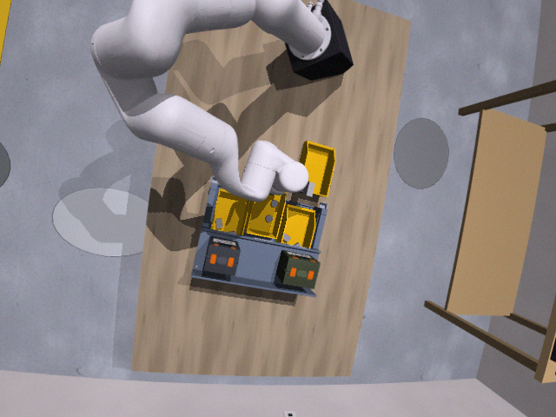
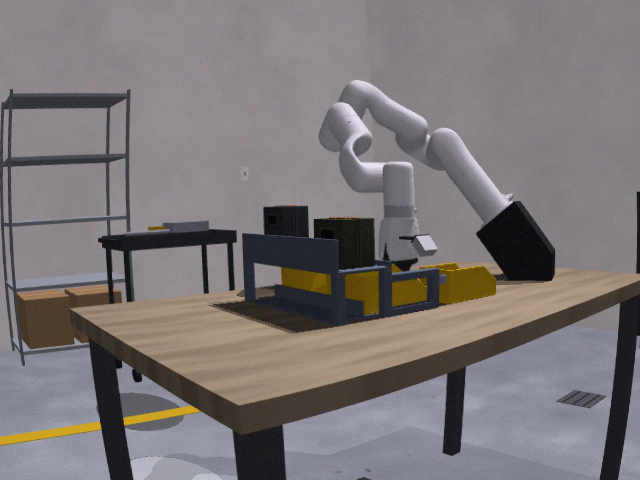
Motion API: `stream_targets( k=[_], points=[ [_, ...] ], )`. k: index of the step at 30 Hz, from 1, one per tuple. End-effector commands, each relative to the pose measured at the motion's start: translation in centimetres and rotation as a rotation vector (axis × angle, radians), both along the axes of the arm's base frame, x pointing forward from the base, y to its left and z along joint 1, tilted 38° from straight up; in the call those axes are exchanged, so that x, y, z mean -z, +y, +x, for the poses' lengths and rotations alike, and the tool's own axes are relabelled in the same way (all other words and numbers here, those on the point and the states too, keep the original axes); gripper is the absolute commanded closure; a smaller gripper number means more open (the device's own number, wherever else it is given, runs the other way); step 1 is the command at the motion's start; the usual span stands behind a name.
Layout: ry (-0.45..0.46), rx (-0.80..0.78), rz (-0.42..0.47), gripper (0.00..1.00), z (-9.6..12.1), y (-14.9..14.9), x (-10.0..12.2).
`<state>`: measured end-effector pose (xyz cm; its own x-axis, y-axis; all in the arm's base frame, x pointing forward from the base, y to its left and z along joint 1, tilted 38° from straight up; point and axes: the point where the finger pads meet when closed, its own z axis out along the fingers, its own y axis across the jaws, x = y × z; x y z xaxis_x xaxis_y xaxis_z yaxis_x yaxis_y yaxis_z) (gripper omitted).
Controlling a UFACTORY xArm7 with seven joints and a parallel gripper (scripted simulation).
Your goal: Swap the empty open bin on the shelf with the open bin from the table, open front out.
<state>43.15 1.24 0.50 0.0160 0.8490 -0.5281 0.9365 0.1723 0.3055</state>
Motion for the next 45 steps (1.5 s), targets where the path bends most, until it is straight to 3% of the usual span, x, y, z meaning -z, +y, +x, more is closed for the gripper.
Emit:
stream_targets(
  k=[1,28,45],
  points=[
    [-0.002,-0.003,0.001,1.00,0.1,0.2,-0.1],
    [-0.002,-0.003,0.001,1.00,0.8,0.3,-0.3],
    [-0.002,-0.003,0.001,1.00,2.6,0.6,-0.9]
  ],
)
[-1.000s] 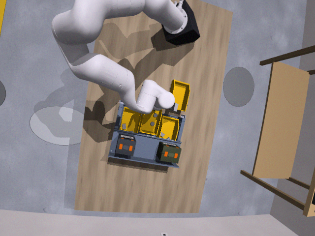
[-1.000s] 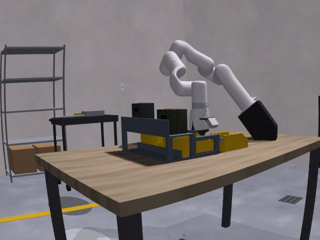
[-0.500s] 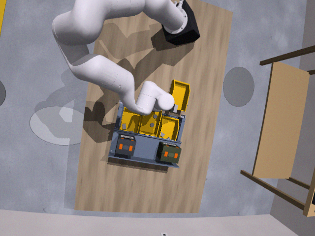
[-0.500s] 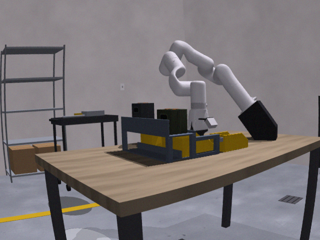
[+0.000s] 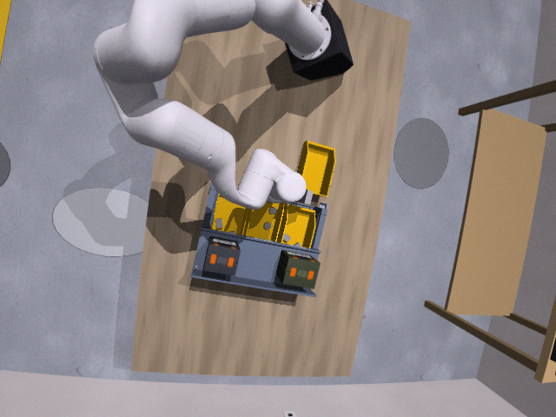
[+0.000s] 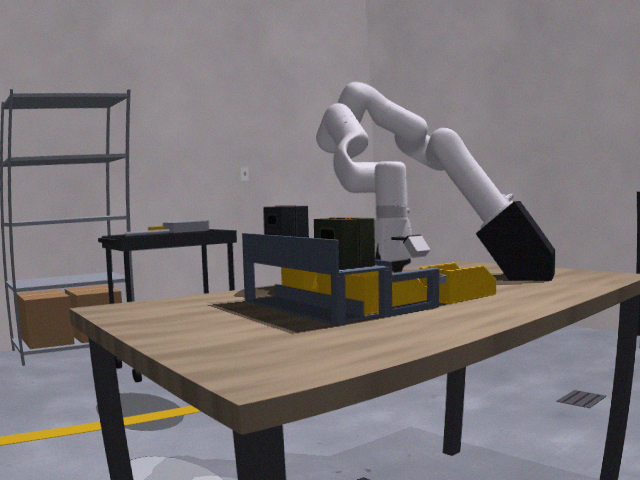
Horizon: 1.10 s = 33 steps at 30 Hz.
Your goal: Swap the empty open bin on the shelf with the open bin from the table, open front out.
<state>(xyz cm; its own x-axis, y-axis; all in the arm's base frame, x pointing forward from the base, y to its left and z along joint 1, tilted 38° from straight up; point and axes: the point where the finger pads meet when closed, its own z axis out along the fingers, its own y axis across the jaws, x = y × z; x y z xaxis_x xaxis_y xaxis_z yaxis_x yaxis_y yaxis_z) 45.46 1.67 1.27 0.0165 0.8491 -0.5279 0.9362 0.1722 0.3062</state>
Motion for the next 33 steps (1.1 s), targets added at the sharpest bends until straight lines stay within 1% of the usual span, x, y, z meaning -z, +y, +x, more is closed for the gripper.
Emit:
stream_targets(
  k=[1,15,33],
  points=[
    [-0.002,-0.003,0.001,1.00,0.4,0.2,-0.2],
    [-0.002,-0.003,0.001,1.00,2.4,0.6,-0.8],
    [-0.002,-0.003,0.001,1.00,3.4,0.8,-1.2]
  ],
)
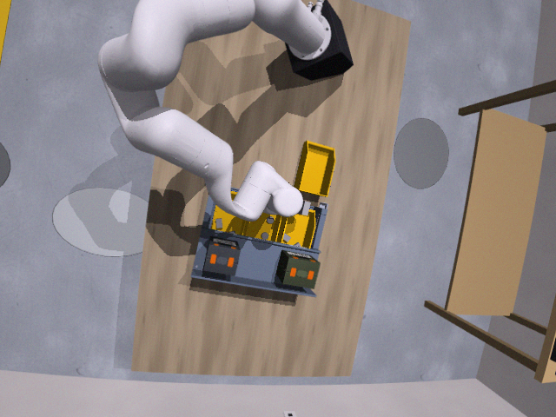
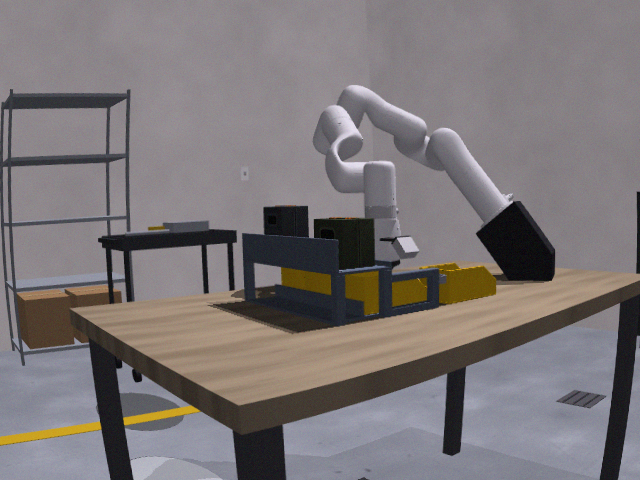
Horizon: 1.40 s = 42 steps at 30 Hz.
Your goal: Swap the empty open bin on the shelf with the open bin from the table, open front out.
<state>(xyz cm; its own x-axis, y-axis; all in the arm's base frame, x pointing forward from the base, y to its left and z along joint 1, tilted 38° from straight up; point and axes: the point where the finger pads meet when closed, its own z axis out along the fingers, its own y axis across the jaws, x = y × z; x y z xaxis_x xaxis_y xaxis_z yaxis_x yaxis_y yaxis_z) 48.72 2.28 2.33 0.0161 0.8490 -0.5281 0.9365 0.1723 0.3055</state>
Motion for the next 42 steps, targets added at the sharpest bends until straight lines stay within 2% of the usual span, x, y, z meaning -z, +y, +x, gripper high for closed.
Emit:
stream_targets(
  k=[1,26,42],
  points=[
    [-0.002,-0.003,0.001,1.00,0.2,0.2,-0.1],
    [-0.002,-0.003,0.001,1.00,0.2,0.2,-0.2],
    [-0.002,-0.003,0.001,1.00,-1.6,0.7,-0.9]
  ],
)
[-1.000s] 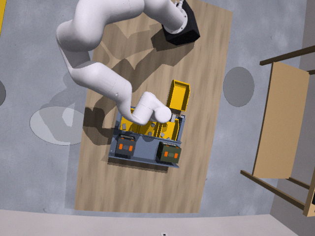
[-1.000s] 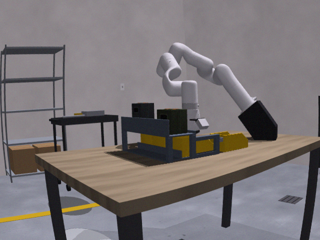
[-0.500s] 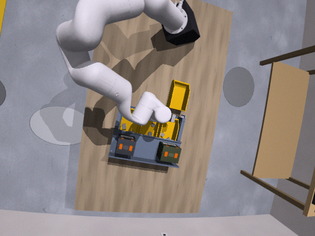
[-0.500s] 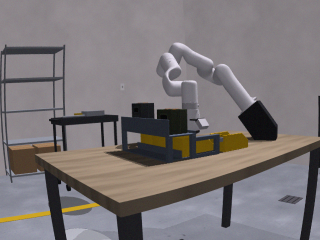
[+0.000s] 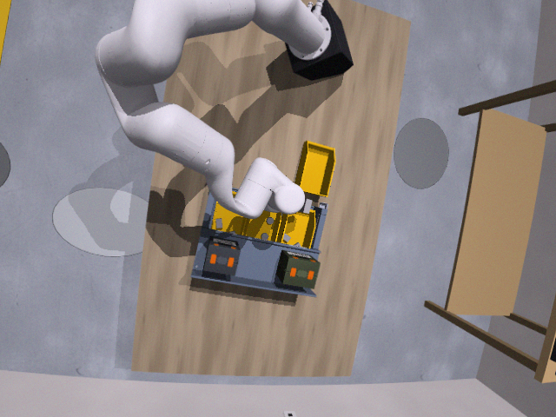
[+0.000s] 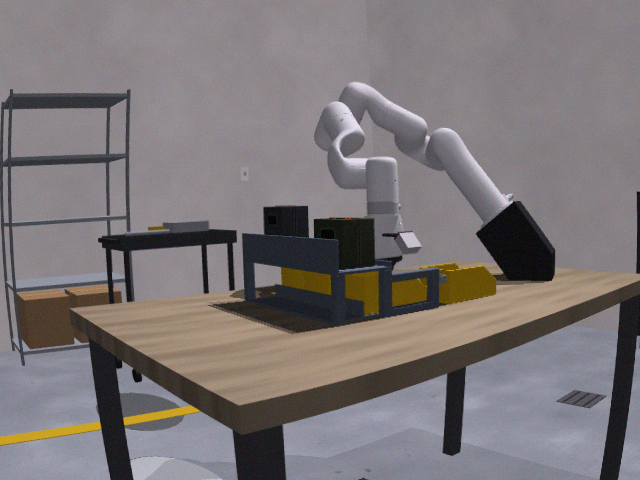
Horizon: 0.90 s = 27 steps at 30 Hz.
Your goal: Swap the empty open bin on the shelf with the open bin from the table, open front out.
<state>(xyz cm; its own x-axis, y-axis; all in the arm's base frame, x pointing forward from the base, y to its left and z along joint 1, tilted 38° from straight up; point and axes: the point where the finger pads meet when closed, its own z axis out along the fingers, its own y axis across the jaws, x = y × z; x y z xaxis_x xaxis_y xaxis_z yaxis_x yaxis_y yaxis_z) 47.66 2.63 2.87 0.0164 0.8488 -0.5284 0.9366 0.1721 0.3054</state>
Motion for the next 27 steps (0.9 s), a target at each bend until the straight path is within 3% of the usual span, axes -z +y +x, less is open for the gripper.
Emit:
stream_targets(
  k=[1,15,24,27],
  points=[
    [-0.002,-0.003,0.001,1.00,-0.6,0.4,-0.4],
    [-0.002,-0.003,0.001,1.00,-1.3,0.6,-0.7],
    [-0.002,-0.003,0.001,1.00,-3.1,3.1,-4.8],
    [-0.002,-0.003,0.001,1.00,-3.2,3.3,-5.1]
  ],
)
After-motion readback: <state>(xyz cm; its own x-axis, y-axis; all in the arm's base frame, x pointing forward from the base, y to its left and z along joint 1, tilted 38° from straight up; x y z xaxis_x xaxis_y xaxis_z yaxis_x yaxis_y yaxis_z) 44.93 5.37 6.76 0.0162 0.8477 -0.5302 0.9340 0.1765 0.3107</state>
